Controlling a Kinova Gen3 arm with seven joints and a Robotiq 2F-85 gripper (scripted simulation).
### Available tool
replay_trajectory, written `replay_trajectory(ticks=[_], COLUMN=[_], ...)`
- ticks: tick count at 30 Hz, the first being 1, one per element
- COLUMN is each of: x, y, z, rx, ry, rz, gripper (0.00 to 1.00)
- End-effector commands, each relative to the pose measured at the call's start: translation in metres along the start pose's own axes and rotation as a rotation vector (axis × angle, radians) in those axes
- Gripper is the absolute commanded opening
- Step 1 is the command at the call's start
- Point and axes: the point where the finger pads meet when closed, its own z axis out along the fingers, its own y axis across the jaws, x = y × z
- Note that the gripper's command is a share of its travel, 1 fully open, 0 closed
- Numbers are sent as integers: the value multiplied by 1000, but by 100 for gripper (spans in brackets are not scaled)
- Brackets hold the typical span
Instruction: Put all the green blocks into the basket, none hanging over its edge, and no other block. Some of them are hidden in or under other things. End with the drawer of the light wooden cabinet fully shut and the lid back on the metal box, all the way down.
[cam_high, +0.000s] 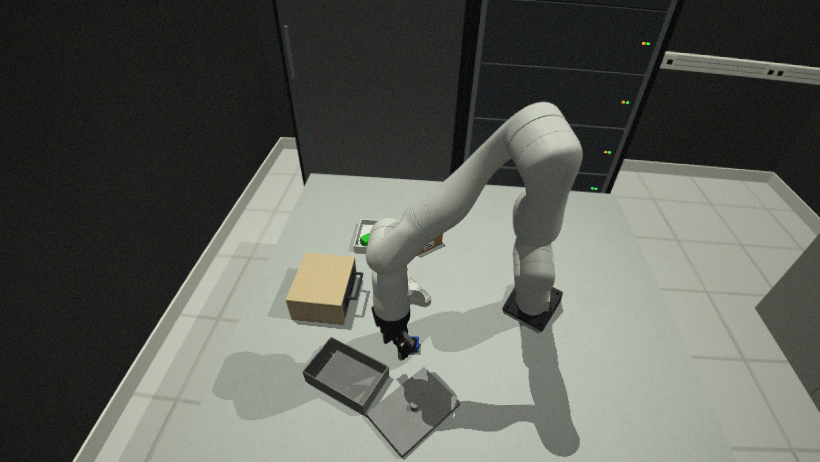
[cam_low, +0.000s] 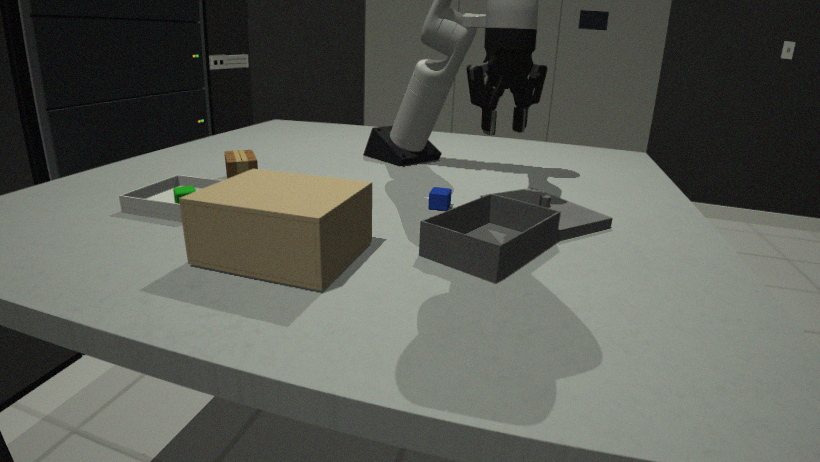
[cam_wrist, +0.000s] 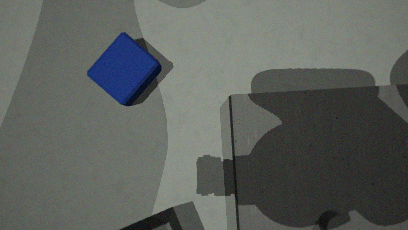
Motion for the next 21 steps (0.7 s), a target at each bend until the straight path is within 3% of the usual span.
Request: replay_trajectory(ticks=[1,3,4,17,18,21], x=[-9,-13,-13,-13,-13,-13], y=[66,95,97,94,94,94], z=[-18,-25,-26,-25,-25,-25], rx=[41,41,41,43,42,42], ry=[-19,-19,-19,-20,-20,-20], rz=[-58,-59,-59,-51,-51,-51], gripper=[61,61,61,61,48,48])
